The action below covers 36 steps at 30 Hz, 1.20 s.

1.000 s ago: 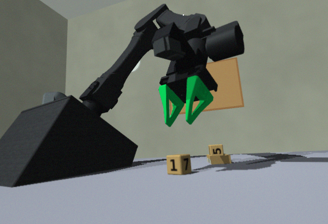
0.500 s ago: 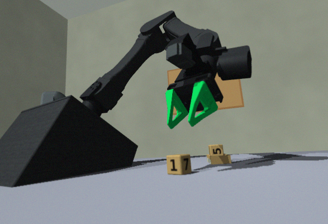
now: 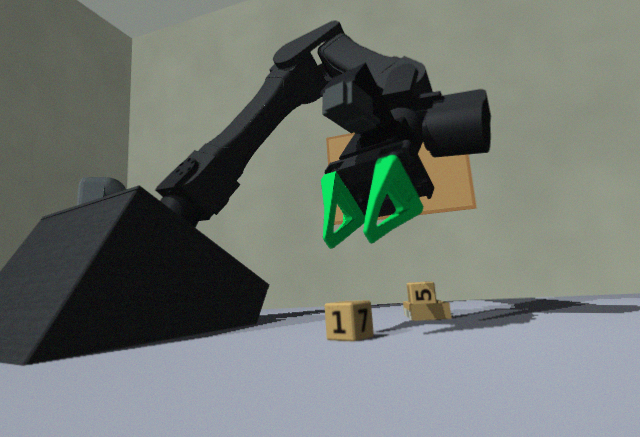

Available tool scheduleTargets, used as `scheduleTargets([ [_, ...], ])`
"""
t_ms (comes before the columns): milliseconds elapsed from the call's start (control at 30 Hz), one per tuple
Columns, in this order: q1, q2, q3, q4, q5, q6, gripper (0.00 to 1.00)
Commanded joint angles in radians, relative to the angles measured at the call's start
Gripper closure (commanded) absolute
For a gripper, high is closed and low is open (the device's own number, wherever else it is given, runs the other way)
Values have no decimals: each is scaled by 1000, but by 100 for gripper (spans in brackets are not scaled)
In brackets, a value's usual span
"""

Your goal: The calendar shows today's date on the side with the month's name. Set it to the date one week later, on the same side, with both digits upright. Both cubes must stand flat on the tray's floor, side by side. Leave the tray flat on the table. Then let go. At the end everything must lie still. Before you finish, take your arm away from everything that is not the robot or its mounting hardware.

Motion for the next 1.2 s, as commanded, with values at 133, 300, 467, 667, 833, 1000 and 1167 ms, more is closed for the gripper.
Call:
scheduleTargets([
  [133,-5,22,16,-18,23,12,55],
  [300,10,33,-17,21,22,19,55],
  [467,10,41,14,31,21,25,55],
  [667,28,62,-31,55,20,40,55],
  [833,47,85,-25,80,18,54,55],
  [1000,53,100,-38,94,18,63,55],
  [1167,70,124,-20,119,16,77,55],
])
